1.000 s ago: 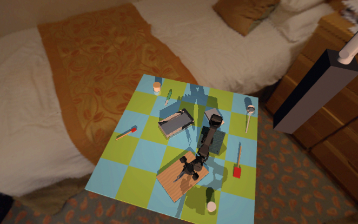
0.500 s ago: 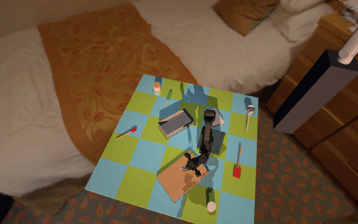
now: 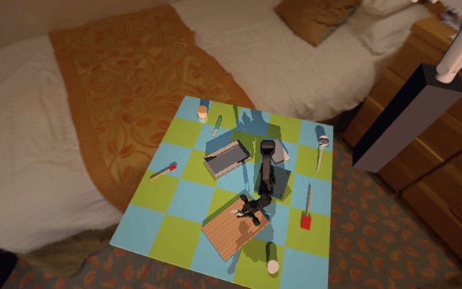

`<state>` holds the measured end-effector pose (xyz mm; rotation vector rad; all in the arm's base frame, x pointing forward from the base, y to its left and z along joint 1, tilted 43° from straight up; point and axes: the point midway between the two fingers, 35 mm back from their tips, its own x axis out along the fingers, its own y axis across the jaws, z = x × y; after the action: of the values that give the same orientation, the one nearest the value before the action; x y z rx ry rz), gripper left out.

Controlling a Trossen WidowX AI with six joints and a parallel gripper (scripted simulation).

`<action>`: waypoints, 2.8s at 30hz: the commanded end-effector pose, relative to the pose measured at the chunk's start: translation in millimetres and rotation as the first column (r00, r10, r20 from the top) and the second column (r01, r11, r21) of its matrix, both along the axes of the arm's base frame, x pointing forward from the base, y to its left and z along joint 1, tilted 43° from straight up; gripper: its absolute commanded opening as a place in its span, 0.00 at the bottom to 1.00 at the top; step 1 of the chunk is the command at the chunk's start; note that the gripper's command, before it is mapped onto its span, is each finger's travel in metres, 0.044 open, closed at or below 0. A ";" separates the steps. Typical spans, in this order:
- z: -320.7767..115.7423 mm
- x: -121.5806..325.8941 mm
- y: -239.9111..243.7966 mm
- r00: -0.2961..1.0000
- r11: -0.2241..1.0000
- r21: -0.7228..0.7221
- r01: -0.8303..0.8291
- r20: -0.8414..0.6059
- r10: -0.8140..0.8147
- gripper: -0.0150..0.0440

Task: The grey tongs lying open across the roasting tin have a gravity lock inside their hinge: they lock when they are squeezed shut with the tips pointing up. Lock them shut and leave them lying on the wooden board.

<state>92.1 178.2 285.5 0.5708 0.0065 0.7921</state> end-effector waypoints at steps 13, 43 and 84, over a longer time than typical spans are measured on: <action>1.2 0.6 -1.6 1.000 1.000 0.014 0.003 -0.008 -0.003 0.00; 21.5 8.1 29.5 0.991 0.956 -0.287 -0.064 0.092 0.094 0.00; 8.0 28.6 25.0 0.820 0.561 -0.616 -0.553 -0.521 0.237 0.00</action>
<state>121.5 206.9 289.8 -0.1274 0.7835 1.0185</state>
